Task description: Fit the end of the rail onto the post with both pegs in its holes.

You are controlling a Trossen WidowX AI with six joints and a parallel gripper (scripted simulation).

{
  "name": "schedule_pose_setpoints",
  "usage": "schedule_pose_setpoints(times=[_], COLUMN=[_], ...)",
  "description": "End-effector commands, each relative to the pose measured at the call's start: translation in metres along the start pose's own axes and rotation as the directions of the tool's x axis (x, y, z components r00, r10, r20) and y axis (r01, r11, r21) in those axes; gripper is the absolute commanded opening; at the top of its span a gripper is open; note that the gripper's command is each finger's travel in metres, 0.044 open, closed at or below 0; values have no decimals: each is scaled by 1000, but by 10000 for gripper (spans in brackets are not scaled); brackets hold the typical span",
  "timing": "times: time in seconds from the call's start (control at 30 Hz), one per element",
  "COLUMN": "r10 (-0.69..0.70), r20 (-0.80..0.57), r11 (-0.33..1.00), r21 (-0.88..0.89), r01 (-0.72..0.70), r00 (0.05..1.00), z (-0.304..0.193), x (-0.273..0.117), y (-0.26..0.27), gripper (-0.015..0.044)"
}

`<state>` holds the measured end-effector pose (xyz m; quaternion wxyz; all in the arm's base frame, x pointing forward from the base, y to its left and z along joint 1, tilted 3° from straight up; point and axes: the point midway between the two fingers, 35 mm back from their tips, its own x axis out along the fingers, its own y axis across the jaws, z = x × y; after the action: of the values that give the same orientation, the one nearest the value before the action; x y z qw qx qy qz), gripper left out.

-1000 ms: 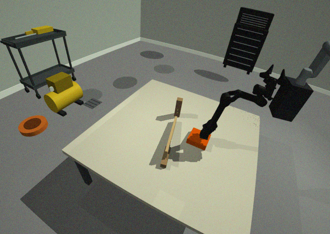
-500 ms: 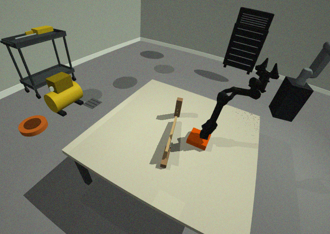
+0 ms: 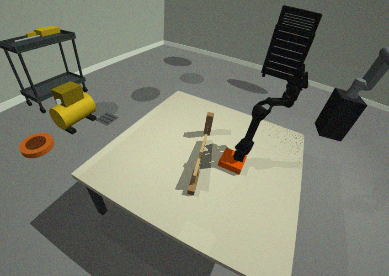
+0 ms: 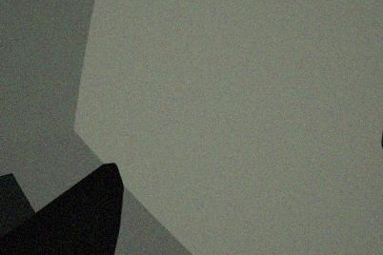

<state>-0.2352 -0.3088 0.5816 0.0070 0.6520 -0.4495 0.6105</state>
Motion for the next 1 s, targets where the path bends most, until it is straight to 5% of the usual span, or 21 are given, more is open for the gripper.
schedule_pose_setpoints(times=[0.0,0.47,0.97], r10=[50,200,276], r20=[32,253,527], r11=[993,883,708], r21=[102,371,454], r01=[-53,-286,-541], r00=[998,946,804], z=[30,165,301], x=[4,2,-37], y=[10,27,10], gripper=[440,440,440])
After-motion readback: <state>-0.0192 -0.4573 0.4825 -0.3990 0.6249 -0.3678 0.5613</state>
